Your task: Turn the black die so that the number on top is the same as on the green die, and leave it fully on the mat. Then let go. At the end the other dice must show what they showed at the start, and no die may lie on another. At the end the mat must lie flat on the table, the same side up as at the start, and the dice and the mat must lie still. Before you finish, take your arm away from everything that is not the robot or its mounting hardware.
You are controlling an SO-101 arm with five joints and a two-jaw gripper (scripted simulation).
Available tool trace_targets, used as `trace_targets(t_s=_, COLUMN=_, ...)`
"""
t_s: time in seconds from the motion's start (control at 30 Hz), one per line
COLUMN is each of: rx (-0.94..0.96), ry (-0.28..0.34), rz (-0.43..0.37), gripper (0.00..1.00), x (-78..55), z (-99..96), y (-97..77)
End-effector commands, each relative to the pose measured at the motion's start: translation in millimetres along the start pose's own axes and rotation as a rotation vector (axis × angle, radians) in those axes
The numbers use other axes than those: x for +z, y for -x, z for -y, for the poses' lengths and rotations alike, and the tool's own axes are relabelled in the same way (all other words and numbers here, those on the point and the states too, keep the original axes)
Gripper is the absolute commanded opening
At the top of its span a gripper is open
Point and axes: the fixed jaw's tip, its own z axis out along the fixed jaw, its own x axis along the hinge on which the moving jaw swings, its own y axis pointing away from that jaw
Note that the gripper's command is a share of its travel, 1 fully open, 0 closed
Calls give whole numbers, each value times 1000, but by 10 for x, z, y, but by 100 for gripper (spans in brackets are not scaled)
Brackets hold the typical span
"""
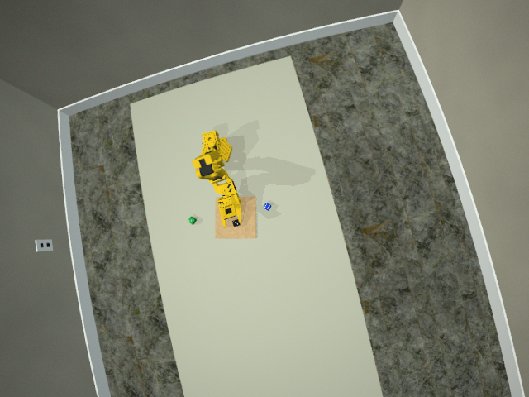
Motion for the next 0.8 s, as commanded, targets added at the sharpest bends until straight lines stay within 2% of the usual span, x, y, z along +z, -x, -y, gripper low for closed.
trace_targets(t_s=0.0, rx=5, ry=-3, rz=48, gripper=29, x=13, z=7, y=101)
trace_targets(t_s=0.2, rx=5, ry=-3, rz=48, gripper=29, x=11, z=7, y=151)
trace_targets(t_s=0.47, rx=5, ry=-3, rz=48, gripper=29, x=-47, z=7, y=374)
trace_targets(t_s=0.53, rx=5, ry=-3, rz=48, gripper=29, x=-47, z=7, y=374)
trace_targets(t_s=0.77, rx=5, ry=-3, rz=48, gripper=29, x=-152, z=6, y=537)
